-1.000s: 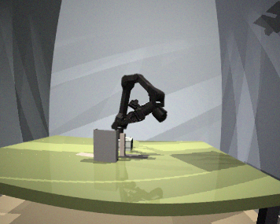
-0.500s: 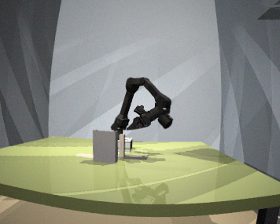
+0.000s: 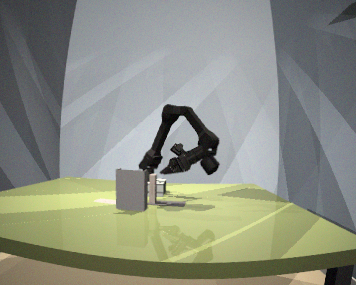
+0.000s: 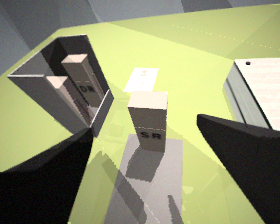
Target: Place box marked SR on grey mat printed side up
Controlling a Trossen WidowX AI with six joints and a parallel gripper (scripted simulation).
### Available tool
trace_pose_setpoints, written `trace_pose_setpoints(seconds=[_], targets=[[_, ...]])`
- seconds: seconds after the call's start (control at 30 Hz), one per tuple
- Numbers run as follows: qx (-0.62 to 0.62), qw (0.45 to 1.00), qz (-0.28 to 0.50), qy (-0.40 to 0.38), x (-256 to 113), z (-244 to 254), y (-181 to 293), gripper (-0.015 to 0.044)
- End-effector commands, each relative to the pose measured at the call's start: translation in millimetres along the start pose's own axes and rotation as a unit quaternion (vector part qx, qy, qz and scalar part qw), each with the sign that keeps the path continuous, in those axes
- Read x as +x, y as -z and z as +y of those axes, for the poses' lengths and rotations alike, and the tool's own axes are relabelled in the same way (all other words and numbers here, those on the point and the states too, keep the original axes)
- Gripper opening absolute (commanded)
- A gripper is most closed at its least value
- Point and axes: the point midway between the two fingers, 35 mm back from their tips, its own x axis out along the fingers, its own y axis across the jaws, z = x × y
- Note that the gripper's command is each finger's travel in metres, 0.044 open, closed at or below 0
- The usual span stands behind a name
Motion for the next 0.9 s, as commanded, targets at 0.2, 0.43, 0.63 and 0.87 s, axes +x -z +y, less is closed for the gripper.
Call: trace_pose_setpoints(seconds=[0.2, 0.43, 0.63, 0.87], targets=[[0.0, 1.0, -0.007, 0.024, 5, 1, 11, 0.044], [-0.004, 0.999, -0.01, 0.047, 11, 2, 21, 0.044], [-0.006, 0.998, -0.012, 0.066, 15, 2, 29, 0.044], [-0.009, 0.996, -0.015, 0.089, 21, 3, 39, 0.044]])
